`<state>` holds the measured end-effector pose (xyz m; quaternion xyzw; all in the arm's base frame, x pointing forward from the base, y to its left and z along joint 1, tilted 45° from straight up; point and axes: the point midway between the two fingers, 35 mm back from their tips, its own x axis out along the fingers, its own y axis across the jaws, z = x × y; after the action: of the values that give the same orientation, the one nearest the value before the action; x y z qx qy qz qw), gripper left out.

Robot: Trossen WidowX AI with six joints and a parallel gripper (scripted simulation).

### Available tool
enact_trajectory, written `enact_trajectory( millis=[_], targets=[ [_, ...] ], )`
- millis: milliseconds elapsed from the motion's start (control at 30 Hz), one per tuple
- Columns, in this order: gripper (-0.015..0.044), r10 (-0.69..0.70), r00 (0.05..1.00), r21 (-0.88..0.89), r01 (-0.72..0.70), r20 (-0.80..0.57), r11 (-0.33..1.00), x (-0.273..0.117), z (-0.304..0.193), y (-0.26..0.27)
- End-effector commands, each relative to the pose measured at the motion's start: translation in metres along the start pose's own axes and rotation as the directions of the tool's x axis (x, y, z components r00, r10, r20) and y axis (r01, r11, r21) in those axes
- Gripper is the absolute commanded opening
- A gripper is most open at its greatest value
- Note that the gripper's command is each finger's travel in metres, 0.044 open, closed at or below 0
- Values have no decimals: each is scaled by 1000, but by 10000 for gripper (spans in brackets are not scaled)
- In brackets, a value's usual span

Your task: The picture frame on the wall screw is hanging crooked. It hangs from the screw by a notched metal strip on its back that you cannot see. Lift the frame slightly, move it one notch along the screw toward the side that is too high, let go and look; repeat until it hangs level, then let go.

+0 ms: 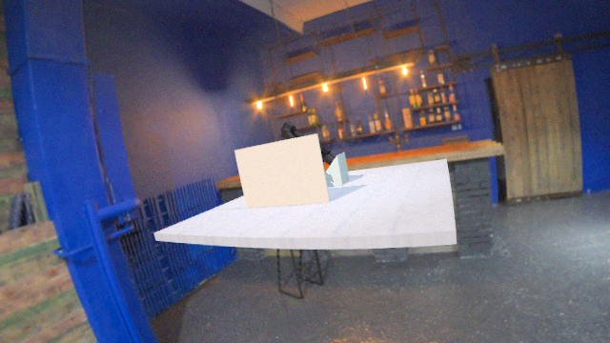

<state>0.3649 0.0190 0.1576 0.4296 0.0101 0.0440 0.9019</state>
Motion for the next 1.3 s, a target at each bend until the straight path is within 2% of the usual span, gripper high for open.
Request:
enact_trajectory(
  millis=[0, 633, 967, 1133, 1267],
  targets=[
    [0, 1, 1000, -26, -1, 1, 1000, 0, 0, 0],
    [0, 1, 1000, -115, -1, 1, 993, 0, 0, -1],
    [260, 0, 1000, -102, 0, 1, 995, 0, 0, -1],
    [260, -1, 1000, -96, 1, -1, 995, -4, 1, 1],
    [260, -9, 1000, -60, 8, -11, 998, -29, 9, 6]
  ],
)
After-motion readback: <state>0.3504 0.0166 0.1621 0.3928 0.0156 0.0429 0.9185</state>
